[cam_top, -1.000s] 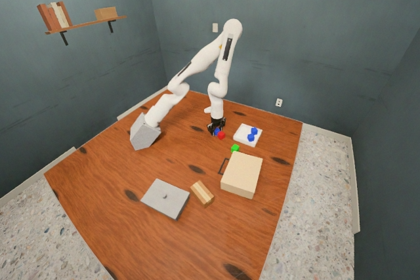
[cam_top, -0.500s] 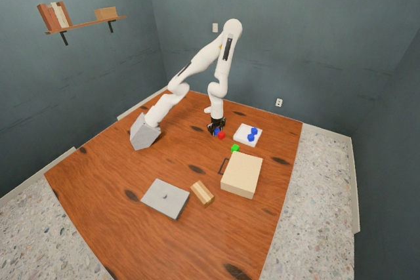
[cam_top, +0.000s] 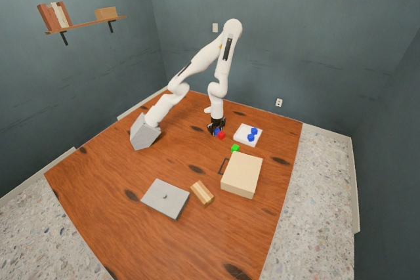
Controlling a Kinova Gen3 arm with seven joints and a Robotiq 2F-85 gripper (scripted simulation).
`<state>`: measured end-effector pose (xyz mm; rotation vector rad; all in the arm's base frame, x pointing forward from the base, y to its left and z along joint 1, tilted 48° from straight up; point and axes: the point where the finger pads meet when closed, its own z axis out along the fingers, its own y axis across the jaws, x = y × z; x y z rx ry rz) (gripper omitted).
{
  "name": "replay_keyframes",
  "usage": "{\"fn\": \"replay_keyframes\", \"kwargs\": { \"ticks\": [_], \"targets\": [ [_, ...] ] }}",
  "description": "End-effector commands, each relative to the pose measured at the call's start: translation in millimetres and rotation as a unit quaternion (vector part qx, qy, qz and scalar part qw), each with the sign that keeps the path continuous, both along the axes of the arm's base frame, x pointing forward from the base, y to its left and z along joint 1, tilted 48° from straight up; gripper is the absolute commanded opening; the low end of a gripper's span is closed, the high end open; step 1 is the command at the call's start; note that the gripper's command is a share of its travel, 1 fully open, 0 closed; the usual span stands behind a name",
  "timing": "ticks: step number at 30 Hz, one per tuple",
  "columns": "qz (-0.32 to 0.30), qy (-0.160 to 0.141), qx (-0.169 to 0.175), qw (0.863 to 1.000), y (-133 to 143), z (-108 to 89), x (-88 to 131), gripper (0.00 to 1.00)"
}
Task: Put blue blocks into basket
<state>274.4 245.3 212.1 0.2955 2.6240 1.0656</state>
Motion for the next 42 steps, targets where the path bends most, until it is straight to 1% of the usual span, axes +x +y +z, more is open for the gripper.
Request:
{"fn": "replay_keyframes", "kwargs": {
  "ticks": [1,33,34,42],
  "targets": [
    [-0.002,0.0,-0.002,1.0,-1.8,-2.0,-0.6,0.69],
    [-0.002,0.0,-0.002,1.0,-1.8,-2.0,-0.6,0.69],
    [-0.002,0.0,-0.002,1.0,-1.8,-2.0,-0.6,0.1],
    [-0.002,0.0,-0.002,1.0,-1.8,-2.0,-0.6,0.1]
  ]
}}
